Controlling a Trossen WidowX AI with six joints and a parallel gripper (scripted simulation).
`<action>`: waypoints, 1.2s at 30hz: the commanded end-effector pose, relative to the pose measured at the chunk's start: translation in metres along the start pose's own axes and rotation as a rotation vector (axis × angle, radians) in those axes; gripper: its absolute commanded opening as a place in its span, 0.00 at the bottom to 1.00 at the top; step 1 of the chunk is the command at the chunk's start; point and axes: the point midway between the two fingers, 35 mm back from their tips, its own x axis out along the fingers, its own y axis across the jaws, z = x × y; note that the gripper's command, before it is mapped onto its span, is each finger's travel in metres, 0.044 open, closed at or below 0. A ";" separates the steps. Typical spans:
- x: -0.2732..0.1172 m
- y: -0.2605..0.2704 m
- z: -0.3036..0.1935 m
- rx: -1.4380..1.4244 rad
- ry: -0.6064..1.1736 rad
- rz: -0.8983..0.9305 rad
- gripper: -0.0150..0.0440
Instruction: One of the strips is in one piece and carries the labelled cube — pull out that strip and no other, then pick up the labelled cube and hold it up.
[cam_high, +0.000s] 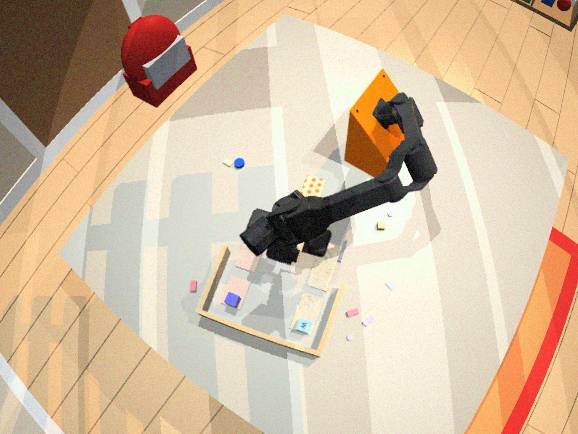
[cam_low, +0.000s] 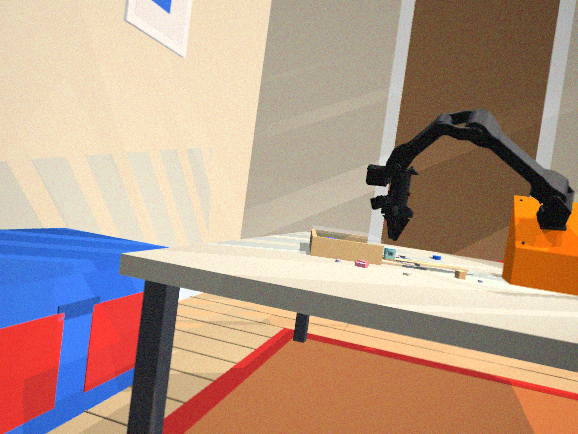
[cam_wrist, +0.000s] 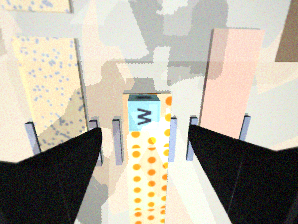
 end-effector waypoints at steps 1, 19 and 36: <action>0.007 -0.001 0.002 0.004 -0.003 0.003 0.68; 0.036 0.000 0.002 0.005 -0.003 0.004 0.68; 0.049 0.001 0.003 -0.006 -0.003 0.001 0.50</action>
